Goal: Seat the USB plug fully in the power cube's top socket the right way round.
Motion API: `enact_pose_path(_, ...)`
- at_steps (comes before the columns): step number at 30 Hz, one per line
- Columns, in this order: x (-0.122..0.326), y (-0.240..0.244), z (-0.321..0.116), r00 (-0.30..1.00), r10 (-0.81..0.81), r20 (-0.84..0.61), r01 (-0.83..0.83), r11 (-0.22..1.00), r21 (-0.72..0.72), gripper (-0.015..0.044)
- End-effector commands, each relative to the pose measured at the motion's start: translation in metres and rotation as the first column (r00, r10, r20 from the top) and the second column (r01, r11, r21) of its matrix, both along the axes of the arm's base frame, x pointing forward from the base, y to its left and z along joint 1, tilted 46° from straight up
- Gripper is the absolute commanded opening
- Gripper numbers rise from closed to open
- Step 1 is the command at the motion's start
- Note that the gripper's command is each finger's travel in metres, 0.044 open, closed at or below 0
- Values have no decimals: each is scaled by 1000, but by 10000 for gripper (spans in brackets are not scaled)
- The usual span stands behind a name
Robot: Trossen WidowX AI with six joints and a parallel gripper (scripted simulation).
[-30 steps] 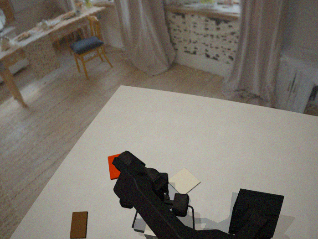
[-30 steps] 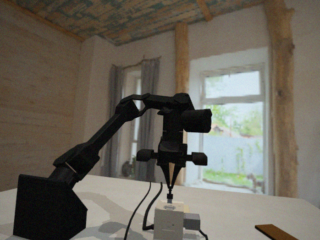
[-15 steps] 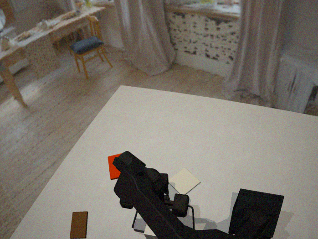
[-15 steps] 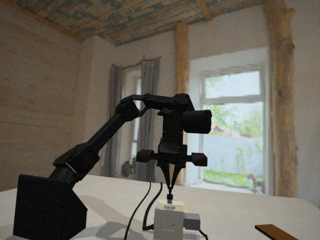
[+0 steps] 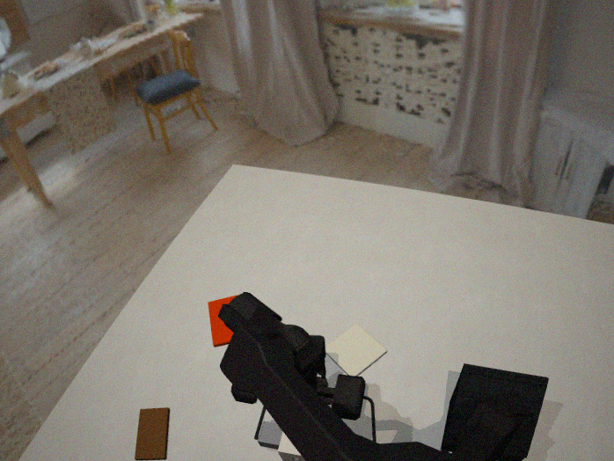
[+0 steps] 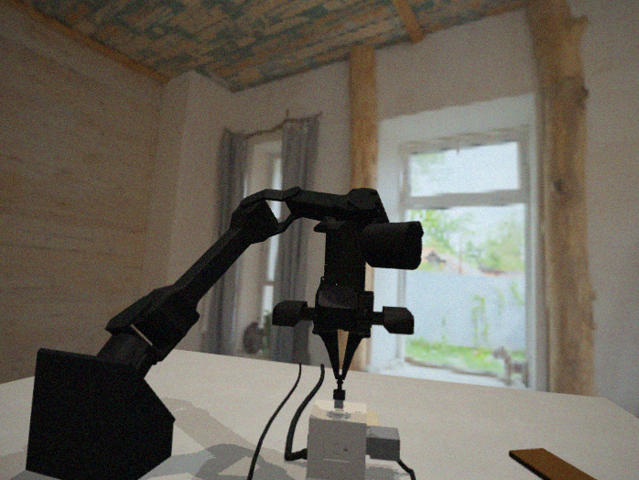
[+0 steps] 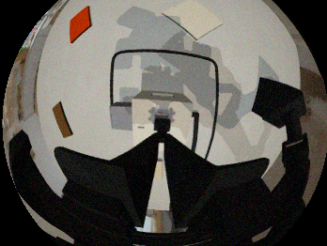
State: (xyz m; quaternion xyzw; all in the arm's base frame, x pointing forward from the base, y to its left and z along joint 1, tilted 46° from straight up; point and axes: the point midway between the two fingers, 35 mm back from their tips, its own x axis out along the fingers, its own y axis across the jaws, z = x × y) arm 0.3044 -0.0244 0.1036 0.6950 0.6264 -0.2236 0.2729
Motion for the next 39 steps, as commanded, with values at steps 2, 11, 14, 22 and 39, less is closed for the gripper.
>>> enact_pose_path(2,0,1,0,1000,2,5,-2,1000,7,0)
enact_pose_path(11,0,2,-1,1000,2,5,-2,1000,14,0)
enact_pose_path(14,1,3,-1,1000,2,5,-2,1000,16,0)
enact_pose_path(22,1,3,-1,1000,2,5,-2,1000,17,0)
enact_pose_path(39,1,5,-3,1000,2,5,-2,1000,17,0)
